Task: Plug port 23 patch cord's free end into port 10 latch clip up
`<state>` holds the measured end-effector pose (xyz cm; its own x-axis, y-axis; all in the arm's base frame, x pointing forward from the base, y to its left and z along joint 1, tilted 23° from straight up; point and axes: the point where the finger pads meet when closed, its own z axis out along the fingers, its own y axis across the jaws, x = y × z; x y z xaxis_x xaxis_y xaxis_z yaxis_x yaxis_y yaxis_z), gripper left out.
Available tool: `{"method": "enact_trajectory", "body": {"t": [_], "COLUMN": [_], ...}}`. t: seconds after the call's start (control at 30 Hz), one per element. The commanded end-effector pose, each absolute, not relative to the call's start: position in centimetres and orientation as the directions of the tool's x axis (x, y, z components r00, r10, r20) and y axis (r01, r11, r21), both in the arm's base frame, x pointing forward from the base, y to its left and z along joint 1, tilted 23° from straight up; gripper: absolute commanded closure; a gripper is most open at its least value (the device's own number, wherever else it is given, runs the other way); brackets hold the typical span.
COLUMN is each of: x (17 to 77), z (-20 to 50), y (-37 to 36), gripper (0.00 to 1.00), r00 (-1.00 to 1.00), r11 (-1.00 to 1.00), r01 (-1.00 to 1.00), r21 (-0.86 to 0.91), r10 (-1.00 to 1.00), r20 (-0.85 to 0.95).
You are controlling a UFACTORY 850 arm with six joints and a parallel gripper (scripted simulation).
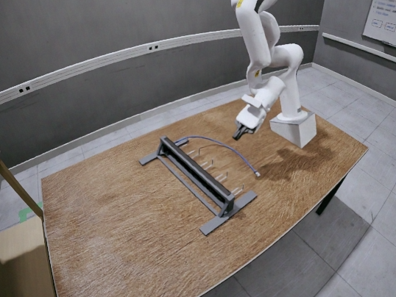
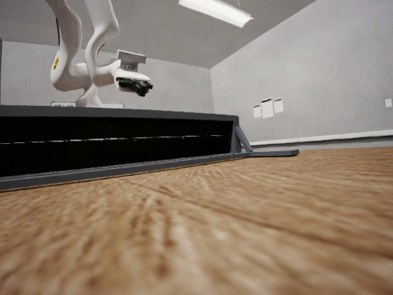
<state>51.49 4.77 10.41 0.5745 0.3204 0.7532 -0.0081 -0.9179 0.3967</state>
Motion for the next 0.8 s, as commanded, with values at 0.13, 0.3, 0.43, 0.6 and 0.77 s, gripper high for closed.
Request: {"method": "enact_trajectory", "body": {"t": [0.13,0.3,0.43,0.6,0.77], "x": [51.6,51.6,51.6,51.8,52.6], "z": [11.5,11.7,11.7,11.5,11.0], "y": [2.4,2.1,2.1,2.0,1.8], "gripper": [1.00,1.00,1.00,1.00,1.00], "r00": [0.573,0.573,0.573,0.573,0.573], "r11": [-0.919,-0.919,-0.919,-0.919,-0.919], "r01": [-0.006,-0.006,-0.006,-0.006,-0.006], "r21": [0.395,0.395,0.395,0.395,0.395], "r10": [0.320,0.320,0.320,0.320,0.320], "r20": [0.754,0.754,0.754,0.754,0.754]}}
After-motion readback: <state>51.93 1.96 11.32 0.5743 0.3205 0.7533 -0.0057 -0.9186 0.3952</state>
